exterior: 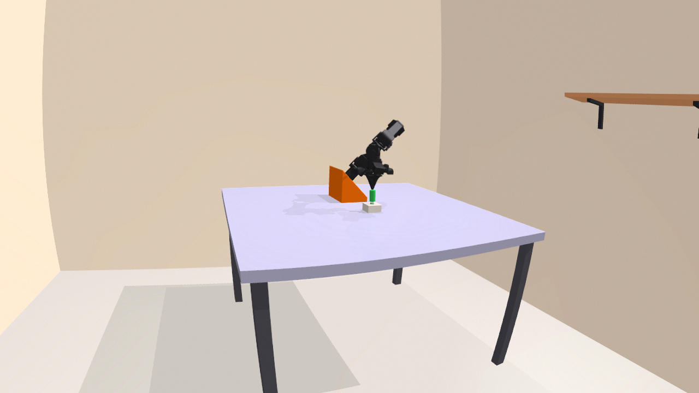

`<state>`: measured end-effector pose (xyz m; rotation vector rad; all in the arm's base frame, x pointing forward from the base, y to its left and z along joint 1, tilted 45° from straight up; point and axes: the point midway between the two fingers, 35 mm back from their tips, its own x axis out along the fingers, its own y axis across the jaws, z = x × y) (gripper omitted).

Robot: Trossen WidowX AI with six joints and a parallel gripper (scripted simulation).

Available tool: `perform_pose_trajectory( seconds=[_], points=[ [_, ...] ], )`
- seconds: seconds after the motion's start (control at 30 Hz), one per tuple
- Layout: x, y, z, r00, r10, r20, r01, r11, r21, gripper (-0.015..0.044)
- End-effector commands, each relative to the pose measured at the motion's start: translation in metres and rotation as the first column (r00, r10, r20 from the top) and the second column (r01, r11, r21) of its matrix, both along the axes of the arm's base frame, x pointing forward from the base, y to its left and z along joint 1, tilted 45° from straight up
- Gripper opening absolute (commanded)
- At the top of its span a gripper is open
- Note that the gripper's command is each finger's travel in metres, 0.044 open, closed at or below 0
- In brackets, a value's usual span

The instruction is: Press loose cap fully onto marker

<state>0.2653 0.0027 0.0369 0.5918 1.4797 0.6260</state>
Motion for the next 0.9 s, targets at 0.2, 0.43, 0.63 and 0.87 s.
perform_pose_trajectory(
  seconds=[0.2, 0.43, 0.63, 0.87],
  points=[
    [0.001, -0.062, 0.060, 1.000, -0.002, 0.008, 0.002, 1.000, -0.008, 0.0000],
    [0.001, -0.062, 0.060, 1.000, -0.002, 0.008, 0.002, 1.000, -0.008, 0.0131],
    [0.001, -0.062, 0.060, 1.000, -0.002, 0.008, 0.002, 1.000, -0.008, 0.0289],
    [0.001, -0.062, 0.060, 1.000, -0.002, 0.008, 0.002, 1.000, -0.008, 0.0440]
  ],
)
